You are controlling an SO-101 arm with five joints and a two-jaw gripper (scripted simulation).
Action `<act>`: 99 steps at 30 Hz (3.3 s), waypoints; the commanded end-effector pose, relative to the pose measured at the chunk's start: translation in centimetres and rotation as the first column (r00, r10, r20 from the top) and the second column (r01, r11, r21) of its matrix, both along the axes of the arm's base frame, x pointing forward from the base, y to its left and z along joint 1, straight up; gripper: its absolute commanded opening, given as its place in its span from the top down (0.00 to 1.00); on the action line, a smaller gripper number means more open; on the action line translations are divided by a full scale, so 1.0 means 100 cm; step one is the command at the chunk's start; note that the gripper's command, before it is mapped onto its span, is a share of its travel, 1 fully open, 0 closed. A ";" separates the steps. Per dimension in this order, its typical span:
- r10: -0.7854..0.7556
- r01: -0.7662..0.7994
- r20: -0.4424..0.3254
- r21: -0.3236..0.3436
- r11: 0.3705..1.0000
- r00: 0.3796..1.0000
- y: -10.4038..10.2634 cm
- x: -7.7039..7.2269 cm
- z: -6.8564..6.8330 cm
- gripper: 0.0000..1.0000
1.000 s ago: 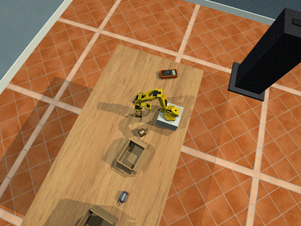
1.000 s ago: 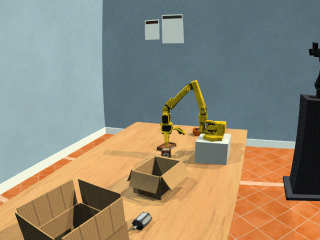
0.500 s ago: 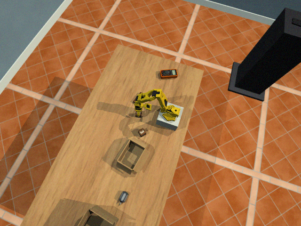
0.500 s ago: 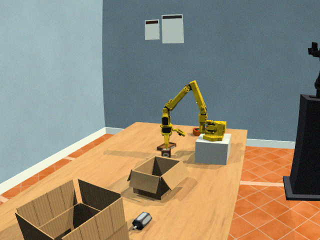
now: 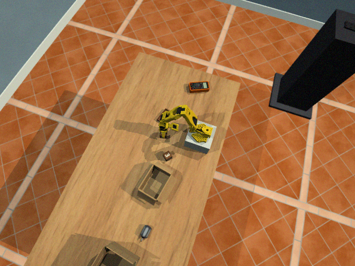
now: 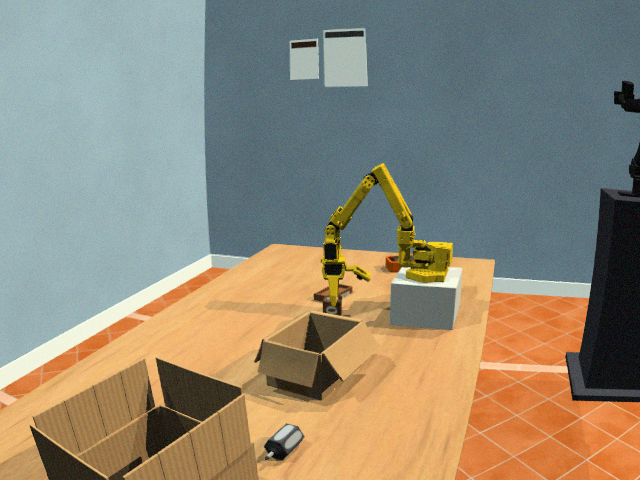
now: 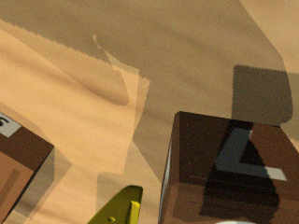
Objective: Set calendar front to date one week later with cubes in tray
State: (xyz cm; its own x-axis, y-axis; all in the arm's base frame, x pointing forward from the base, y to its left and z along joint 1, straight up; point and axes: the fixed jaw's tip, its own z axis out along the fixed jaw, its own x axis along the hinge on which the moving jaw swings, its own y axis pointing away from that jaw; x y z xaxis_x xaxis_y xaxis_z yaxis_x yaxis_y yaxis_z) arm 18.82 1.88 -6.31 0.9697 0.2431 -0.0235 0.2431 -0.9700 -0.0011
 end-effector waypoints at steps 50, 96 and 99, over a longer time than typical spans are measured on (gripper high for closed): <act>0.003 -0.003 0.016 0.003 1.000 1.000 0.003 0.002 -0.014 0.71; 0.003 -0.003 0.016 0.003 1.000 1.000 0.005 0.001 -0.014 0.98; 0.003 -0.003 0.016 0.003 1.000 1.000 0.005 0.001 -0.014 0.99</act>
